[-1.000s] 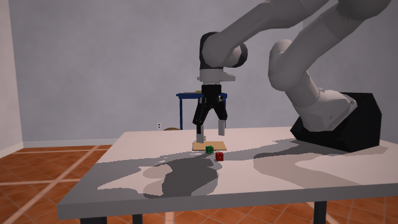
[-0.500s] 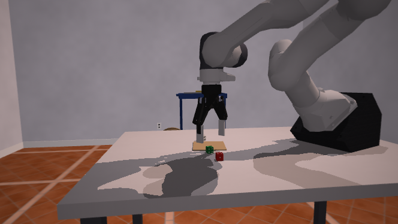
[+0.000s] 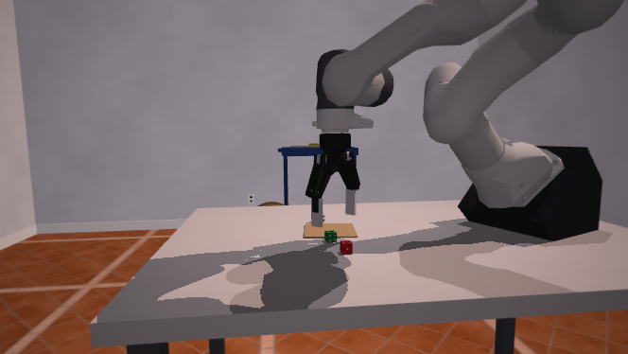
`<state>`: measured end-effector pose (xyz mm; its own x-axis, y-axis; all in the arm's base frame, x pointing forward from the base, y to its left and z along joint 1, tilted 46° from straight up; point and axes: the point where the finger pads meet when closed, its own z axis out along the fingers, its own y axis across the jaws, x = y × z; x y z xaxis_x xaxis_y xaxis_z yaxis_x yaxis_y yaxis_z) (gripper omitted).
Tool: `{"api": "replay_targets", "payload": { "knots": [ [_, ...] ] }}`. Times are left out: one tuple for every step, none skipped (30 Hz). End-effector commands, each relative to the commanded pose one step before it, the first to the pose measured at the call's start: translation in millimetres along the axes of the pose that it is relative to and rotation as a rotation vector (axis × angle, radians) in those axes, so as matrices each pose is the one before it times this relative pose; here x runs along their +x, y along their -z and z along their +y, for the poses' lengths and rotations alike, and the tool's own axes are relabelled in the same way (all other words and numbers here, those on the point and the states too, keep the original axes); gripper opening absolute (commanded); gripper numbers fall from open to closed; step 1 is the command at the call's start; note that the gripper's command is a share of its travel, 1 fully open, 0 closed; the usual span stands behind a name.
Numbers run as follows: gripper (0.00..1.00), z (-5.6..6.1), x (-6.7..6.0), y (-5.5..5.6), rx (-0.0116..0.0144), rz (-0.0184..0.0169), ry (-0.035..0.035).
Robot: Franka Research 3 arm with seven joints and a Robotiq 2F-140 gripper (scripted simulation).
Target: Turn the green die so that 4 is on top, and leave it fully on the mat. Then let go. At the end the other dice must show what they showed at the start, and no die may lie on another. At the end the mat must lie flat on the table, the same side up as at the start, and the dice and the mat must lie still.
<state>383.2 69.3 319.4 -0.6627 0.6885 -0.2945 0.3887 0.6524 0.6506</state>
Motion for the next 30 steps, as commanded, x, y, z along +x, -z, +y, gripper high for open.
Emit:
{"api": "replay_targets", "payload": {
  "knots": [
    [1.00,7.73,12.27,-0.33,-0.00328,0.00611,-0.02343],
    [1.00,2.74,4.32,0.00,0.00000,0.00000,0.00000],
    [1.00,2.92,4.60,0.00,-0.00001,0.00000,0.00000],
    [1.00,3.06,4.83,0.00,0.00000,0.00000,0.00000],
    [1.00,0.00,0.00,0.00,0.00000,0.00000,0.00000],
    [1.00,0.00,0.00,0.00,0.00000,0.00000,0.00000],
    [1.00,3.18,5.02,-0.01,0.00002,0.00000,0.00000],
    [1.00,3.27,5.18,-0.01,0.00004,0.00000,0.00000],
    [1.00,3.45,5.43,0.00,-0.00001,0.00000,0.00001],
    [1.00,3.67,5.78,0.00,0.00001,0.00001,0.00000],
    [1.00,3.88,6.15,0.00,0.00001,-0.00001,-0.00001],
    [1.00,4.09,6.45,0.00,0.00000,0.00001,0.00001],
    [1.00,3.33,5.24,0.00,0.00000,0.00000,0.00000],
    [1.00,2.57,4.05,0.00,0.00000,0.00000,0.00000],
    [1.00,1.78,2.80,0.00,0.00000,0.00000,0.00000],
    [1.00,1.01,1.60,0.00,0.00000,0.00000,0.00000],
    [1.00,0.40,0.64,0.00,0.00000,-0.00001,0.00000],
    [1.00,0.06,0.10,0.00,0.00000,0.00000,0.00000],
    [1.00,0.00,0.00,0.00,0.00000,0.00000,0.00000],
    [1.00,0.00,0.00,0.00,0.00000,0.00000,0.00000],
    [1.00,0.00,0.00,0.00,0.00000,0.00000,0.00000],
    [1.00,0.00,0.00,0.00,0.00000,0.00000,0.00000],
    [1.00,0.00,0.00,0.00,0.00000,0.00000,0.00000],
    [1.00,0.00,0.00,0.00,0.00000,0.00000,0.00000],
    [1.00,0.00,0.00,0.00,0.00000,0.00000,0.00000],
    [1.00,0.00,0.00,0.00,0.00000,0.00000,0.00000],
    [1.00,0.00,0.00,0.00,0.00000,0.00000,0.00000],
    [1.00,0.00,0.00,0.00,0.00000,0.00000,0.00000],
    [1.00,0.00,0.00,0.00,0.00000,0.00000,0.00000],
    [1.00,0.00,0.00,0.00,0.00000,0.00000,0.00000]
  ]
}}
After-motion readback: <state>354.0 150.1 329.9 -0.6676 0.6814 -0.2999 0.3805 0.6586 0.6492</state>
